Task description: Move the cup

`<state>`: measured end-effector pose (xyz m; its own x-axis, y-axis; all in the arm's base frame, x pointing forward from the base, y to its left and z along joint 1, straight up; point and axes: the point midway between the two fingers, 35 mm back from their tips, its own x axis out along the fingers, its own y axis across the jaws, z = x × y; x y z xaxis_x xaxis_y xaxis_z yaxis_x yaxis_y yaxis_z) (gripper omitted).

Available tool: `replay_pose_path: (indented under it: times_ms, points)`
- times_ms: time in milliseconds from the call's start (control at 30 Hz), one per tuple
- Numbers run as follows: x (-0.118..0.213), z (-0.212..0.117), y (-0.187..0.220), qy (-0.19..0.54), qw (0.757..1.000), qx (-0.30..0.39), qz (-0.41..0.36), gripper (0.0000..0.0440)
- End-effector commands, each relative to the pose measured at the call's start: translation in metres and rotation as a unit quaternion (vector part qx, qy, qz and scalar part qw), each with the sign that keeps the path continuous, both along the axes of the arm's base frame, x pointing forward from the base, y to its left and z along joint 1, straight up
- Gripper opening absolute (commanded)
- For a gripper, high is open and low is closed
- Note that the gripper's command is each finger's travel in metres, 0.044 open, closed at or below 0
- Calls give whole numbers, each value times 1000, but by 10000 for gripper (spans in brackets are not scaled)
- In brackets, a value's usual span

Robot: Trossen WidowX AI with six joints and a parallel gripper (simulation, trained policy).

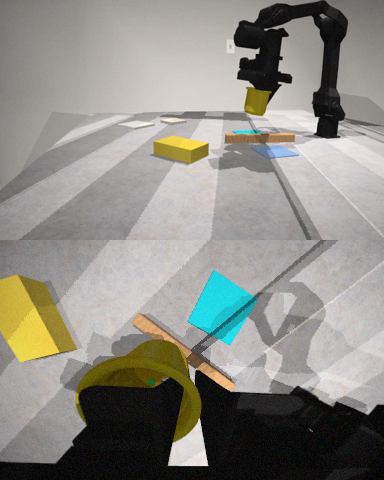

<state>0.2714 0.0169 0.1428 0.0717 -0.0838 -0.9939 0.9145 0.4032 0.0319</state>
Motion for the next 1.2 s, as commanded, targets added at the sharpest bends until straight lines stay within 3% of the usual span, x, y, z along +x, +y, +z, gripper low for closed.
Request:
replay_pose_path:
  times_ms: [0,533,1167]
  points:
    - [2,1,-10,-10,1000,-3,-12,0]
    - [1,-7,-53,-38,997,-8,-70,0]
    - [-15,-40,-84,-46,992,-12,-120,1]
